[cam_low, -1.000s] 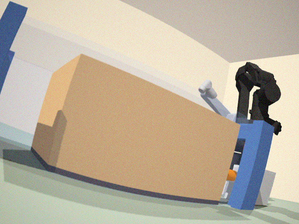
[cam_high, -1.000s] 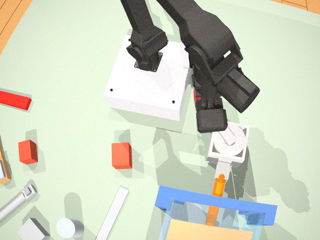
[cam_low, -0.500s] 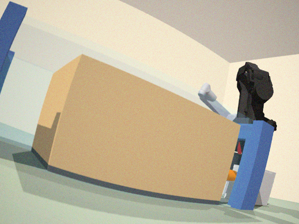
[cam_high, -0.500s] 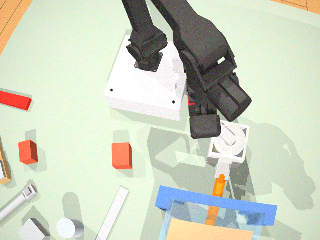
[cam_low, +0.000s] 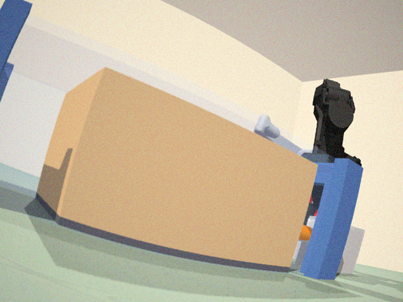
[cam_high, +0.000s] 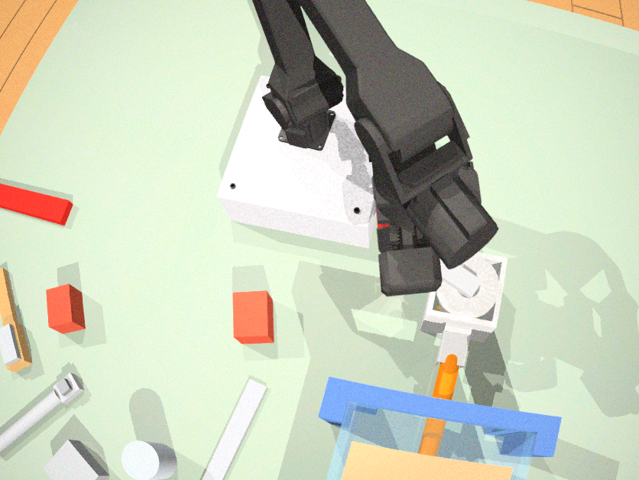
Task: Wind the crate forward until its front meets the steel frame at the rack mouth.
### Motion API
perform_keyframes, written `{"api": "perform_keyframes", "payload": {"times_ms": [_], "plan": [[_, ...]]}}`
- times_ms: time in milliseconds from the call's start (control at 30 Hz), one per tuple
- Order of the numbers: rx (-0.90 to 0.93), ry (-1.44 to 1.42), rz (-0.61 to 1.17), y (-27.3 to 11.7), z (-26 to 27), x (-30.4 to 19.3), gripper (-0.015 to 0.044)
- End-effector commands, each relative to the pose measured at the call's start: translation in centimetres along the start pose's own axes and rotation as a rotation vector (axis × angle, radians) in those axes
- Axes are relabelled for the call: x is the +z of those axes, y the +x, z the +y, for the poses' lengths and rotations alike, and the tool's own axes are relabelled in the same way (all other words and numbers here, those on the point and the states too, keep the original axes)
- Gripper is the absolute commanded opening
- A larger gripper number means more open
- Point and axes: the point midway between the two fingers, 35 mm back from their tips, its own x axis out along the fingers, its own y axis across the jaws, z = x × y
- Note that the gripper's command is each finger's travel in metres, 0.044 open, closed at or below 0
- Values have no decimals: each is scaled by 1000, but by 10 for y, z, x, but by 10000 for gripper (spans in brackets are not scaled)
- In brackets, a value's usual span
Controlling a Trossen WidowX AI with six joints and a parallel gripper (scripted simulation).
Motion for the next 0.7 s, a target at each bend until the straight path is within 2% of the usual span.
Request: {"api": "perform_keyframes", "payload": {"times_ms": [0, 667], "plan": [[-24, 12, 25, 1, -11, -8, 0], [-26, 12, 26, 0, -32, -17, 0]]}}
